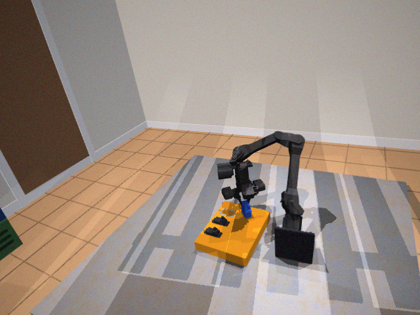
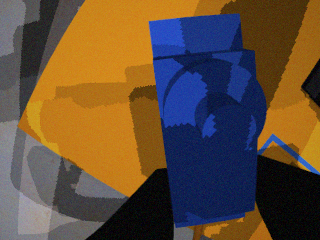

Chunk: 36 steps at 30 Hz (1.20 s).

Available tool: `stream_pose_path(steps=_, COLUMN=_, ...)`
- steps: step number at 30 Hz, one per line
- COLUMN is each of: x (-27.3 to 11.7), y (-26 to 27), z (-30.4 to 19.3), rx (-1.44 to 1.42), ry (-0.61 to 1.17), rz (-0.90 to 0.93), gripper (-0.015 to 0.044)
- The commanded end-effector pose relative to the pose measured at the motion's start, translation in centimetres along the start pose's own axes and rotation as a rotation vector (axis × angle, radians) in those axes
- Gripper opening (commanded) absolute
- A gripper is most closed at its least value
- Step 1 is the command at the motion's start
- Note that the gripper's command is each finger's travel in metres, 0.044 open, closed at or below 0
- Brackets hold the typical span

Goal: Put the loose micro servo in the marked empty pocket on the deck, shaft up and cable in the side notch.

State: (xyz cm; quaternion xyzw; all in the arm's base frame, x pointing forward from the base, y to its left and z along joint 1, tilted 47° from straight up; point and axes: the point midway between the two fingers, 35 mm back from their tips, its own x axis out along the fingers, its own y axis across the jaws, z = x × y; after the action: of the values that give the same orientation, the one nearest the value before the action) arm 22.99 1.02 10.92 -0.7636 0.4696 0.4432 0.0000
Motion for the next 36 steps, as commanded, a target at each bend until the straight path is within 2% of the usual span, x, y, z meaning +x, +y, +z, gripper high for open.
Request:
stream_pose_path(steps=1, x=0.0, y=0.0, z=0.1, rx=-0.128, ry=-0.005, rz=-0.001, gripper=0.0000)
stream_pose_path(steps=22, x=0.0, y=0.0, z=0.1, rx=-0.821, ry=-0.004, rz=-0.001, gripper=0.0000)
stream_pose_path(steps=36, x=0.0, y=-1.9, z=-1.6, rx=-0.842, ry=-0.003, rz=-0.001, gripper=0.0000)
